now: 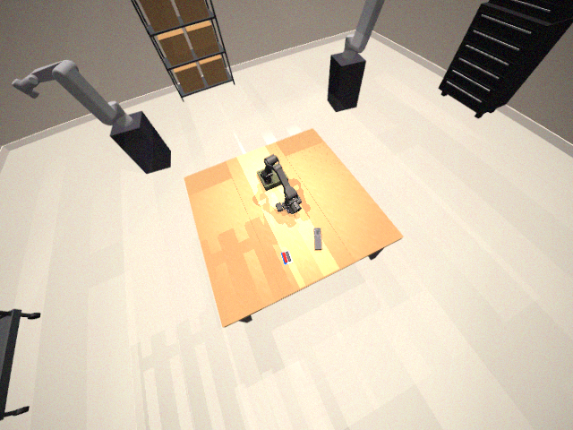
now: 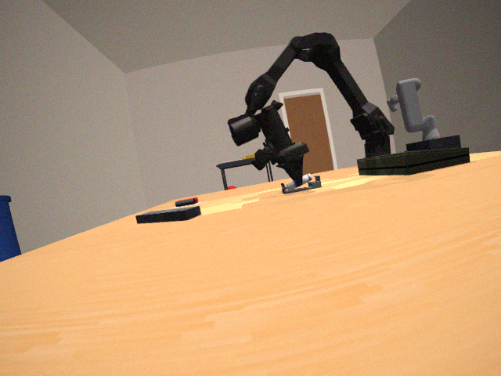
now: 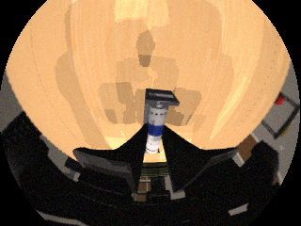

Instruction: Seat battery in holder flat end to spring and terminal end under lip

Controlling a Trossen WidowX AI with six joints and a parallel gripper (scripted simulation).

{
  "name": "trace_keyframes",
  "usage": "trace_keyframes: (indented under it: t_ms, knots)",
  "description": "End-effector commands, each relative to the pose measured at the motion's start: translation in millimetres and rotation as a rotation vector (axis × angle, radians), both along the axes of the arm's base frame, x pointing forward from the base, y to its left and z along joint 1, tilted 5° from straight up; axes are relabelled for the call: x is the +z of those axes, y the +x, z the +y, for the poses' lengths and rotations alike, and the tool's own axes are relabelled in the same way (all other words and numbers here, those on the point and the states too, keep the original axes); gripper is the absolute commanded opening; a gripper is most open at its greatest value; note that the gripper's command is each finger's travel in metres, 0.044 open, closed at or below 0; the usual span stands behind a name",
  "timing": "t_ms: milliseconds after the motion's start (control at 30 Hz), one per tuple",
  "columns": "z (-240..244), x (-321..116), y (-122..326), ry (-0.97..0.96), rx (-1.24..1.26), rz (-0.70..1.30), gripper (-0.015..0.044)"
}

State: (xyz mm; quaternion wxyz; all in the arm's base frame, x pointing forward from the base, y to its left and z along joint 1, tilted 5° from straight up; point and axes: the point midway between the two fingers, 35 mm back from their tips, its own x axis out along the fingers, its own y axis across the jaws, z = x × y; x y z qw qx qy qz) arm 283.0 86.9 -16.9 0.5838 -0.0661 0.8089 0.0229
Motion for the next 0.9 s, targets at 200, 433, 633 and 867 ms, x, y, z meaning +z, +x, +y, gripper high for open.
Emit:
trace_keyframes:
  t_ms: [200, 433, 633, 867]
  knots:
    - [0.3, -2.7, 1.7, 0.004, -0.003, -0.062, 0.0061]
    - [0.1, -3.4, 0.2, 0.008, -0.004, -0.096, 0.0061]
    - [-0.1, -3.9, -1.2, 0.011, -0.004, -0.125, 0.0061]
    - [-0.4, -4.5, -2.8, 0.016, -0.005, -0.158, 0.0061]
